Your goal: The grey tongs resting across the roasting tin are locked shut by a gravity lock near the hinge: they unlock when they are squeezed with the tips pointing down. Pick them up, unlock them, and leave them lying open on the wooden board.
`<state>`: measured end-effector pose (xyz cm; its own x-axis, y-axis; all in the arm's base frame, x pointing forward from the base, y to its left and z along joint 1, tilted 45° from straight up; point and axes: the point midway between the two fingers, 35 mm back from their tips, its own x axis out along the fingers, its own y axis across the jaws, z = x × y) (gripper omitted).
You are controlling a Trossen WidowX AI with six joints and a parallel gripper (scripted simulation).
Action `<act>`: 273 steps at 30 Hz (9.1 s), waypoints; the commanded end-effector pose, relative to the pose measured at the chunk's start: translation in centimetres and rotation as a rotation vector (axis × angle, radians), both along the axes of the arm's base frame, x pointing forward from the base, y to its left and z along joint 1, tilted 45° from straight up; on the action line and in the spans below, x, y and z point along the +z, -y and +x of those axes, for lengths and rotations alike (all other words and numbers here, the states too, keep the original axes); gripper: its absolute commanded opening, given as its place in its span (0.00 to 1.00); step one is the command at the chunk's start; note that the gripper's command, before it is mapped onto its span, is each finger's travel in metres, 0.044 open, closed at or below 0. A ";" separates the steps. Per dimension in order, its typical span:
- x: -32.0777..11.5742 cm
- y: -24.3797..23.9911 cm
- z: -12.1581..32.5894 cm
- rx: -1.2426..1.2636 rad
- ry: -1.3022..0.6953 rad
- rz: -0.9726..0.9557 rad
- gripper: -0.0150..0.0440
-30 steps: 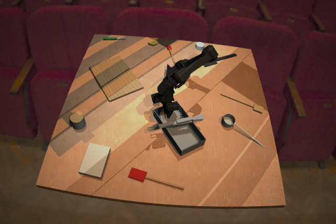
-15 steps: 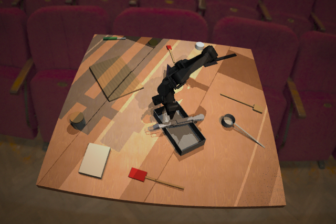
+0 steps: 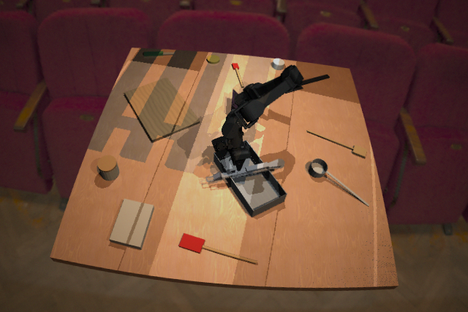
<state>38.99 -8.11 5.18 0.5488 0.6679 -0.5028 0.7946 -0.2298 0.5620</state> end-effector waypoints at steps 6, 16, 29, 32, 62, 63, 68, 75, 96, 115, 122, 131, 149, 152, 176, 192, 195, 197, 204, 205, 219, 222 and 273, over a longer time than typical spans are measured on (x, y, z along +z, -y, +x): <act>-1.0 -1.1 0.7 0.001 -0.010 0.001 0.69; -1.7 -2.2 1.6 0.000 -0.010 0.002 0.69; -2.7 -3.7 2.7 -0.001 -0.007 0.005 0.69; -2.9 -4.1 2.9 -0.001 -0.006 0.007 0.69; -1.9 -3.3 3.3 0.001 0.002 0.005 0.00; -1.4 -2.6 3.3 0.001 0.000 0.004 0.00; 2.4 1.0 2.7 -0.001 -0.005 0.006 0.00; 2.6 1.1 2.7 -0.001 -0.005 0.006 0.00; 2.1 1.2 3.3 0.079 -0.126 -0.049 0.00; 2.2 0.8 2.8 0.230 -0.282 -0.107 0.00; 2.5 0.6 2.3 0.297 -0.338 -0.122 0.00; 2.7 0.4 1.9 0.344 -0.372 -0.129 0.00; -3.4 9.2 -0.8 0.239 -0.467 -0.112 0.00; -5.1 11.3 -1.9 0.215 -0.489 -0.108 0.00; -14.8 21.8 -12.6 0.081 -0.623 -0.030 0.00; -18.7 26.5 -24.3 -0.046 -0.759 0.012 0.00; -19.3 27.0 -26.7 -0.063 -0.783 0.022 0.00; -19.8 27.2 -28.3 -0.075 -0.799 0.030 0.00; -21.2 27.6 -33.7 -0.117 -0.854 0.061 0.00; -21.4 27.5 -34.4 -0.123 -0.861 0.065 0.00; -22.4 27.4 -38.4 -0.151 -0.904 0.077 0.00; -22.4 27.7 -38.4 -0.149 -0.916 0.036 0.00; -18.0 32.2 -37.6 -0.224 -1.119 -0.820 0.00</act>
<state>1.33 -40.17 -13.44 -0.3260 -0.0260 -0.9450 0.8962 -0.3267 -0.3001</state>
